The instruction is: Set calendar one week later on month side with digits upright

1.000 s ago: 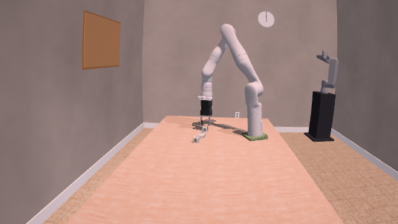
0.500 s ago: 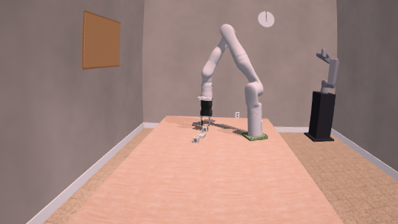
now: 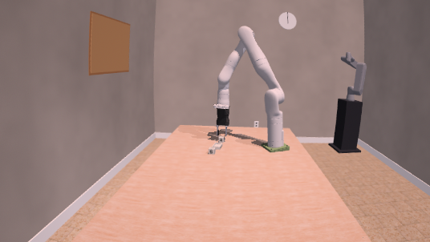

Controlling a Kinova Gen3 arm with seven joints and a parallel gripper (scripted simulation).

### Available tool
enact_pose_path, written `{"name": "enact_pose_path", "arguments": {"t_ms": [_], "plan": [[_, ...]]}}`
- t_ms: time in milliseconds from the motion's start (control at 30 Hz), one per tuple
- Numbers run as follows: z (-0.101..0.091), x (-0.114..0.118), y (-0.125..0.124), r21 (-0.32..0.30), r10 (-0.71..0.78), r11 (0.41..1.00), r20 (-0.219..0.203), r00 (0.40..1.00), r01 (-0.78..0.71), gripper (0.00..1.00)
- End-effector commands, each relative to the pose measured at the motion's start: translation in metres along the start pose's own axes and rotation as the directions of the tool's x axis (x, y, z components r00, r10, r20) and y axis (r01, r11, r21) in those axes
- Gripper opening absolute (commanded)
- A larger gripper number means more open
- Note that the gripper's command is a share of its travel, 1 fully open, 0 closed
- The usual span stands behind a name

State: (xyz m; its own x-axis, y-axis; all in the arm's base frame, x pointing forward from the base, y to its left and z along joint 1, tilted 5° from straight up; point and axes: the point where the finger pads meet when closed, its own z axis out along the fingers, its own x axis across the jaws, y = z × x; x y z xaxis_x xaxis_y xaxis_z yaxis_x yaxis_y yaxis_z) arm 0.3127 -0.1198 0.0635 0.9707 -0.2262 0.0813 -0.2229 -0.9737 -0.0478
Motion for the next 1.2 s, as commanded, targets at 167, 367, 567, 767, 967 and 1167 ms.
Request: {"name": "enact_pose_path", "arguments": {"t_ms": [167, 367, 567, 767, 967, 1167], "plan": [[0.0, 0.0, 0.0, -0.001, 0.0, 1.0, -0.001, 1.0, 0.0, 0.9], [0.0, 0.0, 0.0, -0.001, 0.0, 1.0, -0.001, 1.0, 0.0, 0.9], [0.0, 0.0, 0.0, -0.001, 0.0, 1.0, -0.001, 1.0, 0.0, 0.9], [0.006, 0.0, 0.0, -0.001, 0.0, 1.0, -0.001, 1.0, 0.0, 0.9], [0.017, 0.0, 0.0, -0.001, 0.0, 1.0, -0.001, 1.0, 0.0, 0.9], [0.023, 0.0, 0.0, -0.001, 0.0, 1.0, -0.001, 1.0, 0.0, 0.9]]}}
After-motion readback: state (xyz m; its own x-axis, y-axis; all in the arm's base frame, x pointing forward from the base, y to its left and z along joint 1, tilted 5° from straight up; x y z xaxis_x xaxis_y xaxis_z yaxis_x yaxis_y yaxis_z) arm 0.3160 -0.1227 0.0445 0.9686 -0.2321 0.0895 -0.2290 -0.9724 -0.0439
